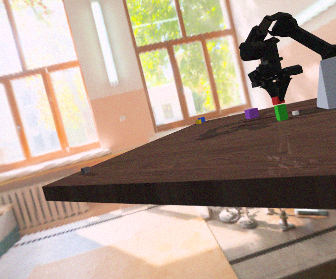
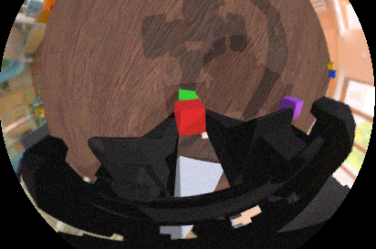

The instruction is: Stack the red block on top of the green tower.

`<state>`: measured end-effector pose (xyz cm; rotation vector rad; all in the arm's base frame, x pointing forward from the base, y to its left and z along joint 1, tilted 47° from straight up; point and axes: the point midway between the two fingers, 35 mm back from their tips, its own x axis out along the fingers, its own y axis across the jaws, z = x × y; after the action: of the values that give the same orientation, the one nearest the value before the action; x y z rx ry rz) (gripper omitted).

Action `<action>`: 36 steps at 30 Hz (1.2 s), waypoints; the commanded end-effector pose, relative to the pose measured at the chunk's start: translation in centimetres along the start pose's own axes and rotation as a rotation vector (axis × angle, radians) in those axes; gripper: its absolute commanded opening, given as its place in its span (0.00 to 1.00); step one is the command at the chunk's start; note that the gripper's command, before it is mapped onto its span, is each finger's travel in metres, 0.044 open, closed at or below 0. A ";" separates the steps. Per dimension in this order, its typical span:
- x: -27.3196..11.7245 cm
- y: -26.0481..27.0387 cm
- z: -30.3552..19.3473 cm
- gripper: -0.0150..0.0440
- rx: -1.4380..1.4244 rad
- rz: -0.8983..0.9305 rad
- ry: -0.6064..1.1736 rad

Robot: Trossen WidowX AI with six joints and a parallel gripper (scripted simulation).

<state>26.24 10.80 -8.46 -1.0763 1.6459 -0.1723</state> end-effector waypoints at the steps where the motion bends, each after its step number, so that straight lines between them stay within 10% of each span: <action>1: 0.4 0.0 0.0 0.25 -0.004 -0.004 -0.004; 32: 0.0 0.0 0.0 0.25 -0.004 -0.004 -0.004; 36: 0.5 0.1 -0.1 0.43 -0.003 -0.002 -0.002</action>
<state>26.17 10.50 -8.75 -1.0807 1.6434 -0.1695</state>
